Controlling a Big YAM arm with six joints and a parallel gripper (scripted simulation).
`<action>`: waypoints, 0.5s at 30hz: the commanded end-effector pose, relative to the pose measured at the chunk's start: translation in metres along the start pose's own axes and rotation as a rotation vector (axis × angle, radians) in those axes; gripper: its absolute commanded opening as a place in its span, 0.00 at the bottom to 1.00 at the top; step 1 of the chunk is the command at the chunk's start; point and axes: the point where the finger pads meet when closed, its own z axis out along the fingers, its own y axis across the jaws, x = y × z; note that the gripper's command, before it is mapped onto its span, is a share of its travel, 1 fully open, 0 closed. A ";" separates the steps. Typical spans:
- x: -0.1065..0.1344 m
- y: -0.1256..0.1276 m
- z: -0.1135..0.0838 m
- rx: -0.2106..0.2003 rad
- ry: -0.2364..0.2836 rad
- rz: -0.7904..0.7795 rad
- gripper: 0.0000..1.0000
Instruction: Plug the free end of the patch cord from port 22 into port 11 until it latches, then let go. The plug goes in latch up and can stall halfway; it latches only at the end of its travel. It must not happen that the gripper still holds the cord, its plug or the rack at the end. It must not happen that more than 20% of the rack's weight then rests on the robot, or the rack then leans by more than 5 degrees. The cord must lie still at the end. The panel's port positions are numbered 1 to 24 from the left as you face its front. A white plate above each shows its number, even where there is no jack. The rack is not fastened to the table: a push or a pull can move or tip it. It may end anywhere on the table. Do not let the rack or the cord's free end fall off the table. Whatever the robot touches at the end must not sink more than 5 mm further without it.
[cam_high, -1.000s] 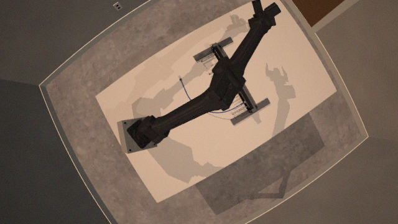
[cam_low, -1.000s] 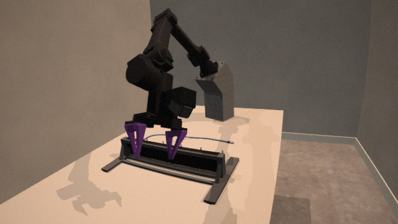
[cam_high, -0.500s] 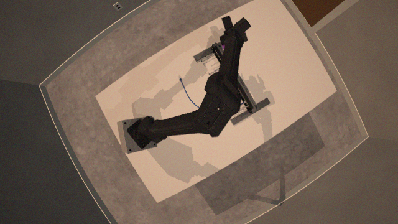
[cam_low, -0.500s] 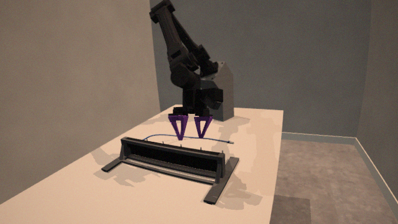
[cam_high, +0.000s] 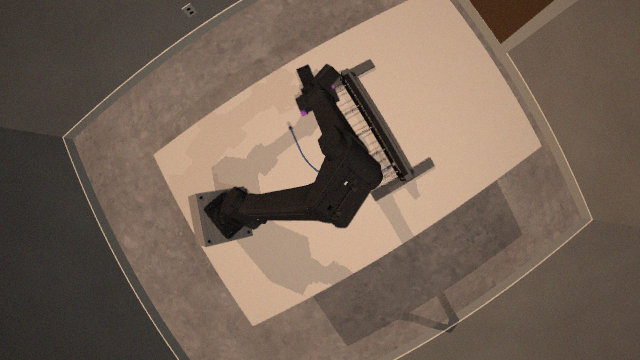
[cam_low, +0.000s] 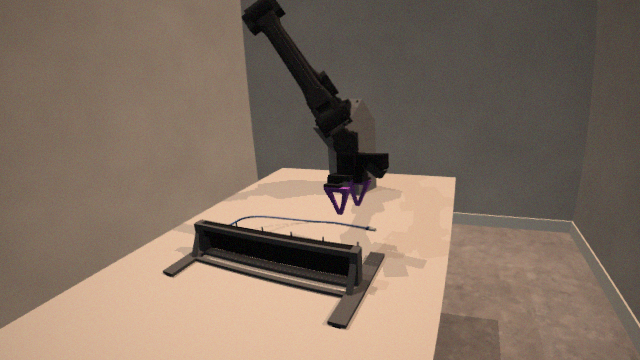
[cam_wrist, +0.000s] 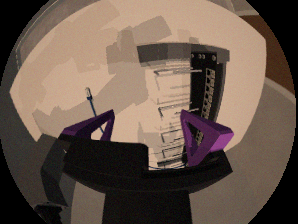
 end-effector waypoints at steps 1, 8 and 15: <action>-0.007 0.040 0.005 -0.021 -0.008 0.006 1.00; 0.007 0.115 0.018 -0.087 0.023 -0.025 1.00; 0.016 0.151 0.024 -0.120 0.041 -0.040 1.00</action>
